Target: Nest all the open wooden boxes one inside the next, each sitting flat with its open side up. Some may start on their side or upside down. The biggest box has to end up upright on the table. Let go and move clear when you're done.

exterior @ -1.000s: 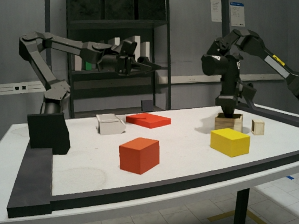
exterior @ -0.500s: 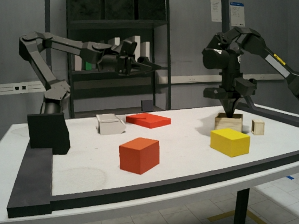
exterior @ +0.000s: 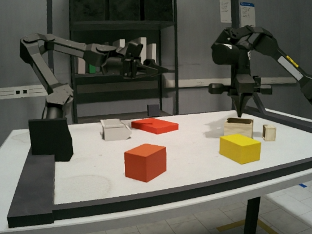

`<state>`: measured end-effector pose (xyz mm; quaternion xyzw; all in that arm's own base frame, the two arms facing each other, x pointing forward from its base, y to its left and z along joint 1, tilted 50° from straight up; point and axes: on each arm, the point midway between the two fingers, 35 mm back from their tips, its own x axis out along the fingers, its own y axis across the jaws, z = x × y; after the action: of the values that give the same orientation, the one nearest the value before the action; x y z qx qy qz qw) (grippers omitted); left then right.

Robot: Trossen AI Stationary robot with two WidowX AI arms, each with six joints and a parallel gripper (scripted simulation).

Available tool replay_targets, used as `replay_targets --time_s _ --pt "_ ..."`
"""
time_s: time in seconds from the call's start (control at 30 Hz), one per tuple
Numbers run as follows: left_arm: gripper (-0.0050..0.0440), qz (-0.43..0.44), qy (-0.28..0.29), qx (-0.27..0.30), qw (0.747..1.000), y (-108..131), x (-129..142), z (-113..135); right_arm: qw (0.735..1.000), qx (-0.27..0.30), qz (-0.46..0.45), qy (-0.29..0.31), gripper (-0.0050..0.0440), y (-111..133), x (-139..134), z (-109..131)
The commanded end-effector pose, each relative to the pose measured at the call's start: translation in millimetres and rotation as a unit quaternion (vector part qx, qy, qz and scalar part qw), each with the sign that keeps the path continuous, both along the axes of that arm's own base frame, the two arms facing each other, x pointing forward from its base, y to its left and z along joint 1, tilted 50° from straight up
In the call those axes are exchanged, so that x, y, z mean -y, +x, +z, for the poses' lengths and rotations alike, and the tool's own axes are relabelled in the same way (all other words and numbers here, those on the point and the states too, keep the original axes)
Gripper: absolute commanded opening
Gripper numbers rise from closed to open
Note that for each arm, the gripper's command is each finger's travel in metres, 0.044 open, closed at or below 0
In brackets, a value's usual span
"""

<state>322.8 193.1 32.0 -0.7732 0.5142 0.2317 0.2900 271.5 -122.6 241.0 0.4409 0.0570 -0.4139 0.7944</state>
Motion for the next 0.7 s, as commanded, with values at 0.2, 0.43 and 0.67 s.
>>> replay_targets --time_s 0.2,0.43,0.67 --pt "-0.0050 -0.143 0.080 0.144 0.976 -3 -13 14 1.000 0.003 0.000 0.000 0.0400 -1 -1 0" --pt "-0.0050 -0.237 0.132 0.238 0.933 -7 -19 20 1.000 0.003 0.000 0.000 0.0400 -1 -1 0" --pt "-0.0050 -0.316 0.176 0.318 0.877 -10 -24 25 1.000 0.003 0.000 0.000 0.0400 -1 -1 0"
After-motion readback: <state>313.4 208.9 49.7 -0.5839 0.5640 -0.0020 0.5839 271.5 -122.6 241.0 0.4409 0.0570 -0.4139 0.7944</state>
